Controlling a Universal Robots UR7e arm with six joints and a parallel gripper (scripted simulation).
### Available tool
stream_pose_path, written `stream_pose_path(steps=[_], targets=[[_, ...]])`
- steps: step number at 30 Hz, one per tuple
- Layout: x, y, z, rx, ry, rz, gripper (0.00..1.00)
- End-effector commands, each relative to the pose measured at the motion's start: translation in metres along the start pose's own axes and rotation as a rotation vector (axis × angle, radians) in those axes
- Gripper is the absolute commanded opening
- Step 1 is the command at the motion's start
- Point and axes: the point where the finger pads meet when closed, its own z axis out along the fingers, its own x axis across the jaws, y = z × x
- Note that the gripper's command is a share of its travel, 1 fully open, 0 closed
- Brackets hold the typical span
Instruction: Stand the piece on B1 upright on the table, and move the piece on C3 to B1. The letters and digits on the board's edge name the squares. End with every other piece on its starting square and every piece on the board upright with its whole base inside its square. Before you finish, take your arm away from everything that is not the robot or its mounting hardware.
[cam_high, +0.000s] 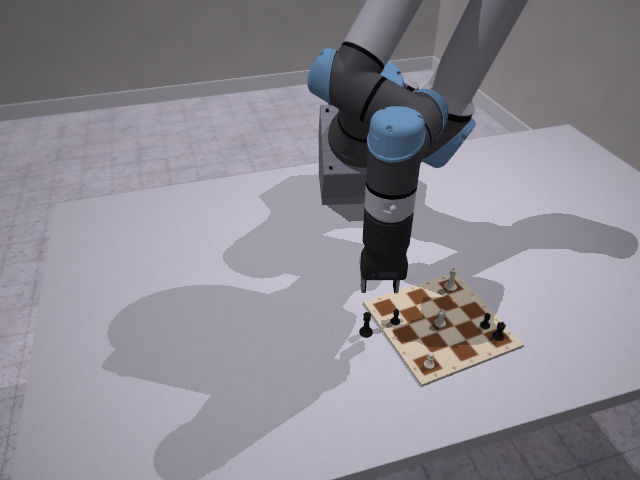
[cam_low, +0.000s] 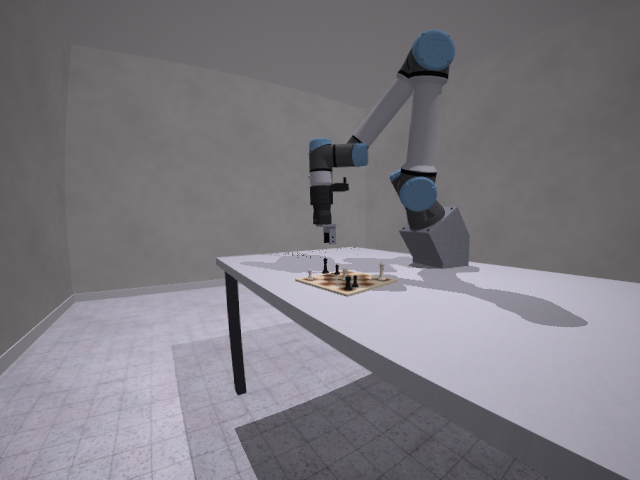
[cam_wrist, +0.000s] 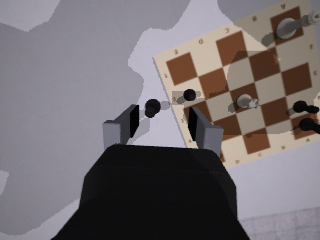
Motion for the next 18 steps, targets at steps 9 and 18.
stream_pose_path(steps=[9,18], targets=[[0.02,-0.007,0.007,0.011,0.004,-0.517,1.0],[0.041,-0.007,0.01,0.014,0.005,-0.942,1.0]])
